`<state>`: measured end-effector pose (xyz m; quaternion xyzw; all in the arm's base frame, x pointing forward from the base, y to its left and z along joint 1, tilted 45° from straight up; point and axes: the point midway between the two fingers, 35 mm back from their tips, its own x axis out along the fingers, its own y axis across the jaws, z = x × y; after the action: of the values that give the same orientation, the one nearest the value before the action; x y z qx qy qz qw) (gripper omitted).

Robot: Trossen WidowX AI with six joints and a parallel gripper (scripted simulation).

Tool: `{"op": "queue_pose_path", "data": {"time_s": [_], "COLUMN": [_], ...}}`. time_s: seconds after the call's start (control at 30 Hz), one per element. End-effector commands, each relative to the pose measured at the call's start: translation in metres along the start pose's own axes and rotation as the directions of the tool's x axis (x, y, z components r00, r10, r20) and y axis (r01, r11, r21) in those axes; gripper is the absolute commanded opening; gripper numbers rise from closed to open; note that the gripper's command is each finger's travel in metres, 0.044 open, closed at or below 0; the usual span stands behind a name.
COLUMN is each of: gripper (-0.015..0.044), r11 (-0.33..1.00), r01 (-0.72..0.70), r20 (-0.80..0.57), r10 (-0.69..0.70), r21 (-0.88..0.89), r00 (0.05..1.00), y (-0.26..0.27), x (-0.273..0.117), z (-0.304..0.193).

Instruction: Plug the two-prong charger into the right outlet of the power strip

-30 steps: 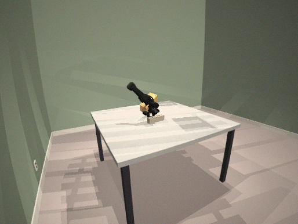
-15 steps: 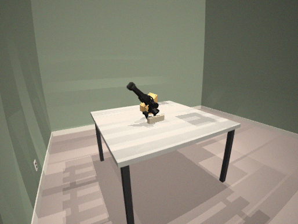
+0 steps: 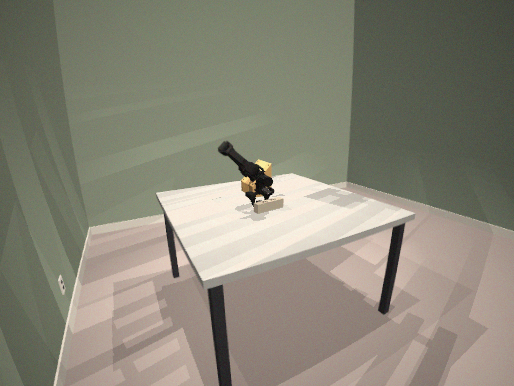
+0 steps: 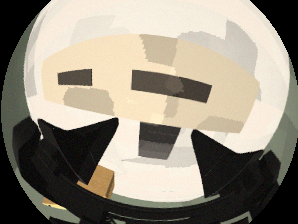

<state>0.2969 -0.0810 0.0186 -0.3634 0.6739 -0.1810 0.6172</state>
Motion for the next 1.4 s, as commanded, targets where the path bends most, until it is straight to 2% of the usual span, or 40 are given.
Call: {"op": "queue_pose_path", "data": {"time_s": [0.0,1.37], "gripper": [0.0440,0.0440], "r11": [1.000,1.000], "r01": [0.000,0.000], "r20": [0.007,0.013], "r10": [0.000,-0.001], "r21": [0.002,0.005], "r00": [1.000,1.000], "y": [-0.001,-0.002], "x": [-0.001,0.002], "z": [-0.001,-0.036]}}
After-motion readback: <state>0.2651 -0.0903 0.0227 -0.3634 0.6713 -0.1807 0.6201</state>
